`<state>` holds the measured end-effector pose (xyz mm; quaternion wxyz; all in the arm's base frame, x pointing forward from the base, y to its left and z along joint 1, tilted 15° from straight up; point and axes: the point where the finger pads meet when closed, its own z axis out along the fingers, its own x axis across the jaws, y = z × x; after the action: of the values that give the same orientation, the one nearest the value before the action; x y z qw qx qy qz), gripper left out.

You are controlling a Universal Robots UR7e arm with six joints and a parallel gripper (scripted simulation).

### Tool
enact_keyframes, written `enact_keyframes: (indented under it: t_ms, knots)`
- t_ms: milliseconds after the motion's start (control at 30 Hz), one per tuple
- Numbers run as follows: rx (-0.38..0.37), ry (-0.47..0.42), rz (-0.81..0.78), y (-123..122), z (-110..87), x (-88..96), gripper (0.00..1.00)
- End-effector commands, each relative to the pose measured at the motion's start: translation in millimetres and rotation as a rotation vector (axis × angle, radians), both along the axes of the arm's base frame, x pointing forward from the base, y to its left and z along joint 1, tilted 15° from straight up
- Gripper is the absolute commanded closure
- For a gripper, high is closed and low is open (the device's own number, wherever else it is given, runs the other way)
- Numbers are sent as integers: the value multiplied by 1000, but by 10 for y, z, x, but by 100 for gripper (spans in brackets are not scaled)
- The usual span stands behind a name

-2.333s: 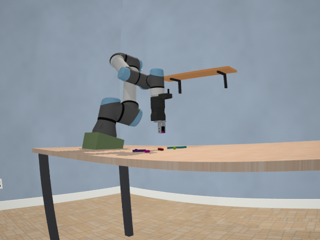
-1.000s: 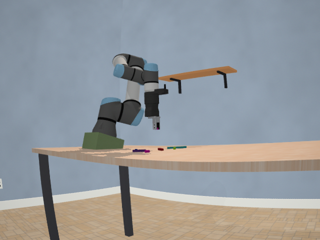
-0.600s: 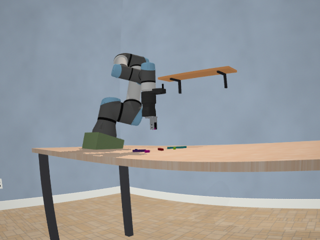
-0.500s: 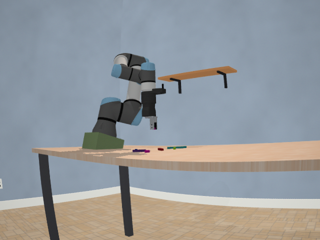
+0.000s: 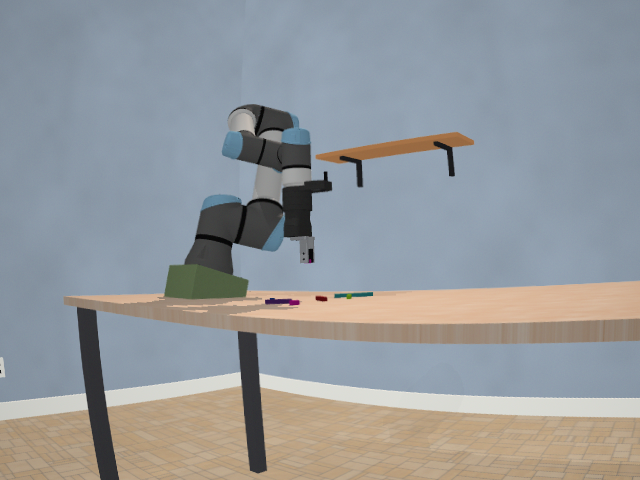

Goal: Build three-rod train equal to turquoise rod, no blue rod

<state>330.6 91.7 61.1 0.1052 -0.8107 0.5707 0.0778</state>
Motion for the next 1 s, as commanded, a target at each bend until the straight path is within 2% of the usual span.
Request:
enact_keyframes:
  t_ms: [0, 433, 733, 967]
  knots:
    - [0, -1, 0, 23, -94, 4, 60]
    - [0, -1, 0, 150, -613, 6, 60]
    - [0, -1, 0, 181, -740, 6, 60]
    - [0, -1, 0, 185, -754, 6, 60]
